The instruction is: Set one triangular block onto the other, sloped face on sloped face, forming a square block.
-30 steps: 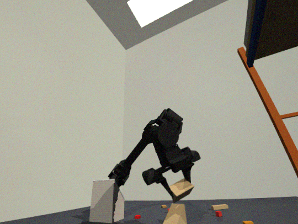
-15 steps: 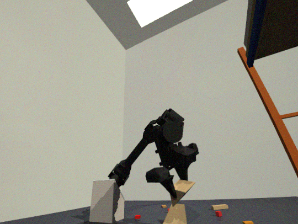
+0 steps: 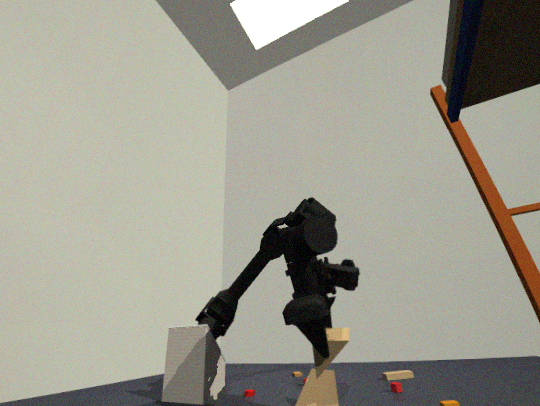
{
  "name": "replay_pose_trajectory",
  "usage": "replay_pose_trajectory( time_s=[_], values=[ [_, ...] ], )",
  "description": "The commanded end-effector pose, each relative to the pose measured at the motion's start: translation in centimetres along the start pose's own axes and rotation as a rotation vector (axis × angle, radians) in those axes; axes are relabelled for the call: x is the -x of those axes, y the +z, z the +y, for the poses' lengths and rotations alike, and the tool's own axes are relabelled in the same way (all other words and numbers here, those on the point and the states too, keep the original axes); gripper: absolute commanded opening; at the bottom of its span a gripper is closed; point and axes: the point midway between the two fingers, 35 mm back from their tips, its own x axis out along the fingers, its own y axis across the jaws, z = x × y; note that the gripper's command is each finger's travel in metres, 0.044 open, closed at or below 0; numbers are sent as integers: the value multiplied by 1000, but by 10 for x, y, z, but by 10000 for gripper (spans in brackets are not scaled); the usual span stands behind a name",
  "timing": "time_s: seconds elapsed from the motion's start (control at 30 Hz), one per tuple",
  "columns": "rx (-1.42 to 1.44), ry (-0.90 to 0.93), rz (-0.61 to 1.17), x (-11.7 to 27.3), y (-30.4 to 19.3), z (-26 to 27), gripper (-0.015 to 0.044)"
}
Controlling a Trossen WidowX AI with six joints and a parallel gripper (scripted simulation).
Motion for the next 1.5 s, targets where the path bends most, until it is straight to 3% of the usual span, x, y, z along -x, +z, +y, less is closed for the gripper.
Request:
replay_pose_trajectory(
  time_s=[0.0,0.93,1.47],
  values=[
    [110,-15,8,0,-1,1,0],
    [1049,-107,102,2,3,3,0],
    [1068,-113,109,31,-34,25,0]
  ],
)
